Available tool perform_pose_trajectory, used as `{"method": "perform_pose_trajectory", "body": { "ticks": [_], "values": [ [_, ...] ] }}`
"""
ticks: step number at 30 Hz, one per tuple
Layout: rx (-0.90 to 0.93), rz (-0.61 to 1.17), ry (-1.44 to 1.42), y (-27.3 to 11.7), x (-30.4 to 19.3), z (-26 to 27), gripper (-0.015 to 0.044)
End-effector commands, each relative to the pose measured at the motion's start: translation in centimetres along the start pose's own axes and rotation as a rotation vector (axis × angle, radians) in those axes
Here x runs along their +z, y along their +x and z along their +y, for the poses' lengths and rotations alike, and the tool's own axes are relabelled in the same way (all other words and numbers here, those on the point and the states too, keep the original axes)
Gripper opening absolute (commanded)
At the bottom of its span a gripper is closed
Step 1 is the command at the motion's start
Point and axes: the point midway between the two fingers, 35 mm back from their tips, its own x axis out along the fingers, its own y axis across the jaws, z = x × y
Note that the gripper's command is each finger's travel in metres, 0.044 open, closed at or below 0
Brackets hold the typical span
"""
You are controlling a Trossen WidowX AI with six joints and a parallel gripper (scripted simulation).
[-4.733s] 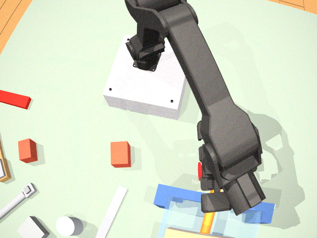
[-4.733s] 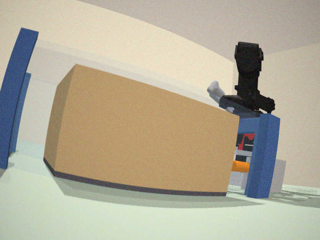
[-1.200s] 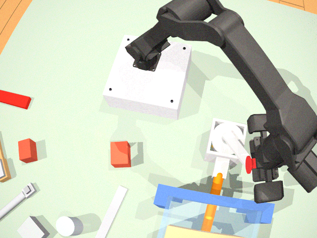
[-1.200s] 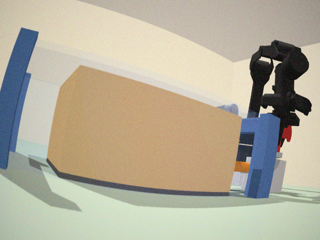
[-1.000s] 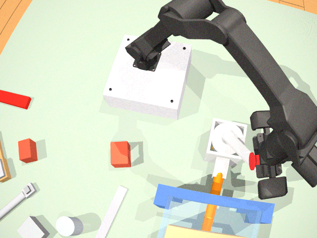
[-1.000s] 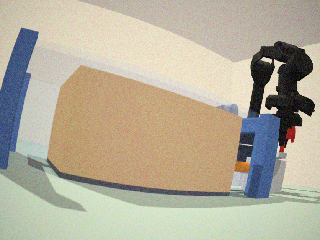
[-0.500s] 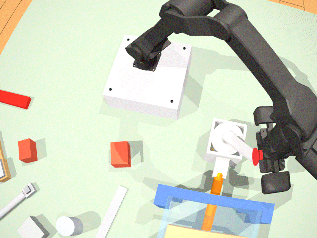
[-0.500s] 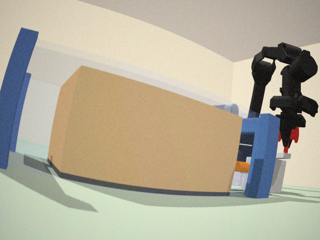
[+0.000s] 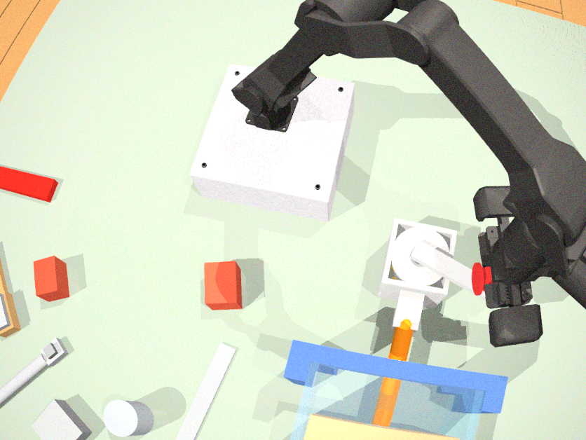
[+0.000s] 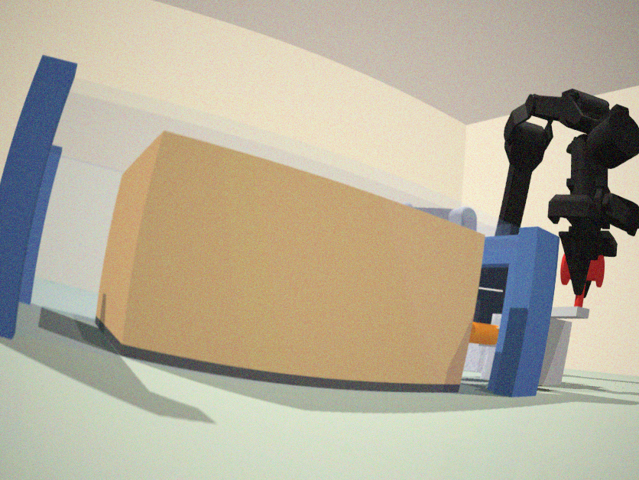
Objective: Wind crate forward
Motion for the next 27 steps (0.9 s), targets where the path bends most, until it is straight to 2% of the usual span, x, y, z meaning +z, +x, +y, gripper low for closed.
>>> {"method": "perform_pose_trajectory", "body": {
  "ticks": [1,27],
  "values": [
    [0.043,-0.014,-0.027,0.1,1.0,2.2,0.0000],
    [0.045,-0.014,-0.026,0.0,1.5,5.1,0.0000]
  ]
}}
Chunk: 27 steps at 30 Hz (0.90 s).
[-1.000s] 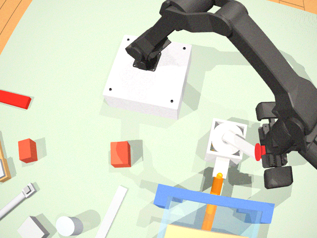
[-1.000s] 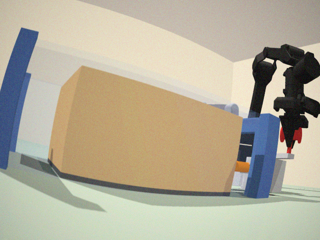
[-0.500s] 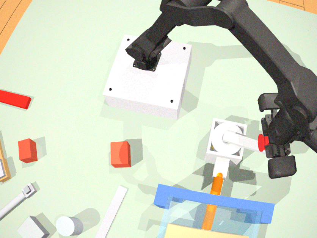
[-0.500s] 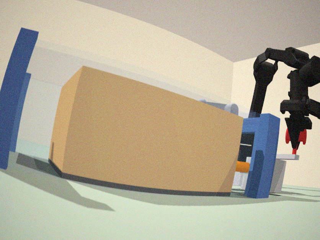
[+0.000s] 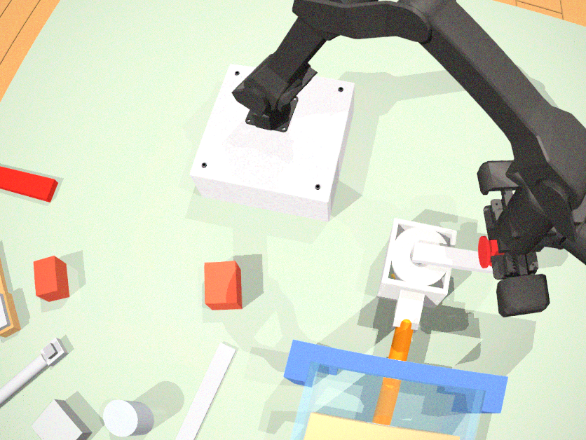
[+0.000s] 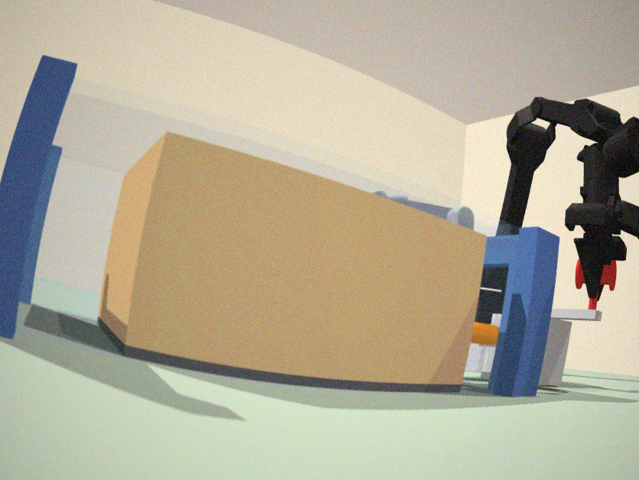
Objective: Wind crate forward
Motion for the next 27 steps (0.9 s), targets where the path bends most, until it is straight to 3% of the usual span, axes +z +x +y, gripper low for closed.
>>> {"method": "perform_pose_trajectory", "body": {
  "ticks": [1,27],
  "values": [
    [0.038,-0.001,-0.013,0.1,0.3,1.8,0.0000],
    [0.040,-0.001,-0.013,0.1,-0.1,4.7,0.0000]
  ]
}}
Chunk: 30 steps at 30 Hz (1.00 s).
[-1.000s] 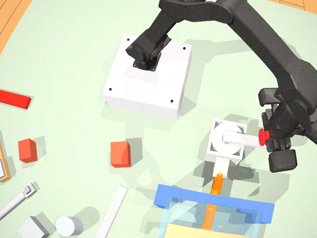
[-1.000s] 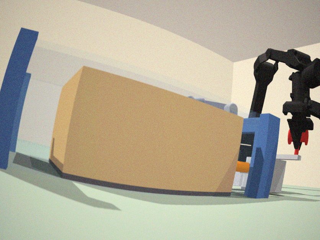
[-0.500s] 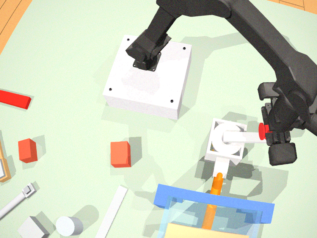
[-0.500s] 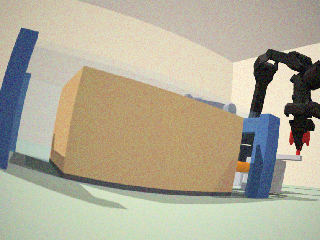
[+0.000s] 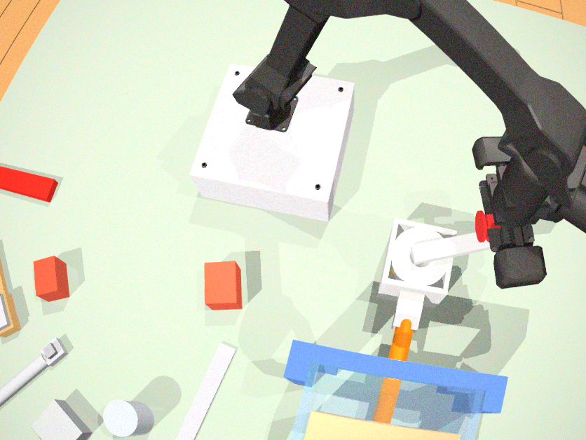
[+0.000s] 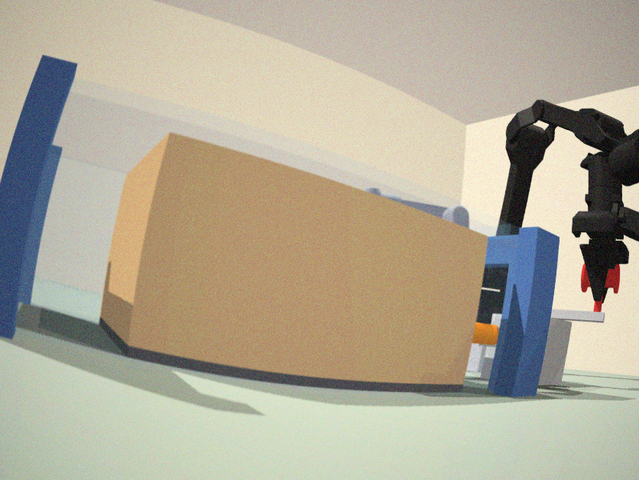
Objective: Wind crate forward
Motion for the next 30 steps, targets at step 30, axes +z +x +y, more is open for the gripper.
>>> {"method": "perform_pose_trajectory", "body": {
  "ticks": [30],
  "values": [
    [0.034,0.010,-0.006,0.1,-1.6,4.4,0.0000]
  ]
}}
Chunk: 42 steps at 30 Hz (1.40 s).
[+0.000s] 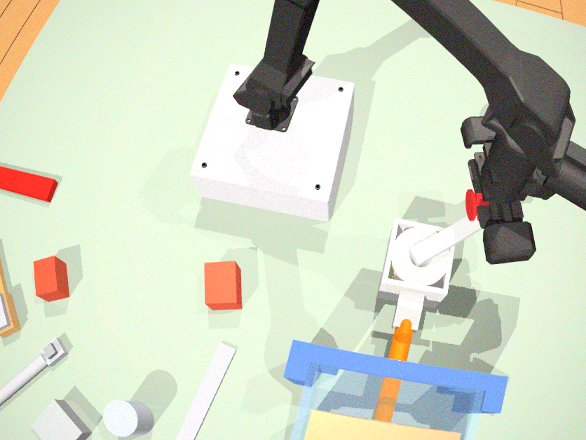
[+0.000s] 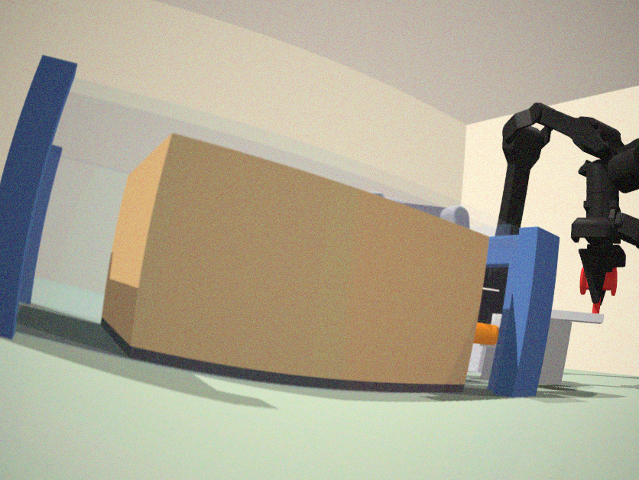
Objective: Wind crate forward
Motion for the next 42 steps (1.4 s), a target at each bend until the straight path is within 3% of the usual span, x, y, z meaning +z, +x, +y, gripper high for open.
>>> {"method": "perform_pose_trajectory", "body": {
  "ticks": [1,42],
  "values": [
    [0.033,0.020,-0.004,0.2,-0.8,1.5,0.0000],
    [0.036,0.023,-0.004,0.1,-4.3,4.5,0.0000]
  ]
}}
